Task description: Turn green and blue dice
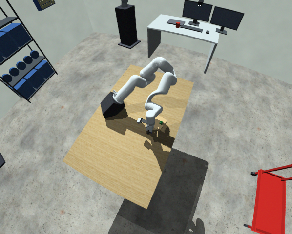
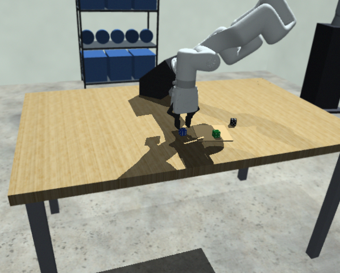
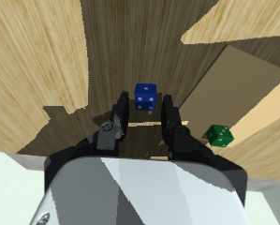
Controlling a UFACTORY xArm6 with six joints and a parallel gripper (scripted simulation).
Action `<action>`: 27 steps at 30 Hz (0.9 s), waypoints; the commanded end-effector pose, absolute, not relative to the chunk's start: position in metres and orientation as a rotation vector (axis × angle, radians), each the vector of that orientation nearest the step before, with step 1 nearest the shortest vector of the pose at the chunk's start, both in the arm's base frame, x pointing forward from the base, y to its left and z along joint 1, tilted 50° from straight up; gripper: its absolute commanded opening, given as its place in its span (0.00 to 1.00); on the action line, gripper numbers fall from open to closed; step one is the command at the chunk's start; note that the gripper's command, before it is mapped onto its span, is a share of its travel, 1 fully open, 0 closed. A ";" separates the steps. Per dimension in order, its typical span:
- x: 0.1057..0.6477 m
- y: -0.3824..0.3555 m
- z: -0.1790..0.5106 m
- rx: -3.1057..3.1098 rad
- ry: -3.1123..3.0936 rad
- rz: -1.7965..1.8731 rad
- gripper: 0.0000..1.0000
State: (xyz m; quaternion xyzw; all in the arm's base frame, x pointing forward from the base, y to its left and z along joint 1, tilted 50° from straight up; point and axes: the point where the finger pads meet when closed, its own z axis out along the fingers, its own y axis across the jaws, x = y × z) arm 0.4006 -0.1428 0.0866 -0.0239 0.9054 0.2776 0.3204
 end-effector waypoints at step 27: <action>0.405 -0.140 0.082 -0.062 2.378 0.727 0.42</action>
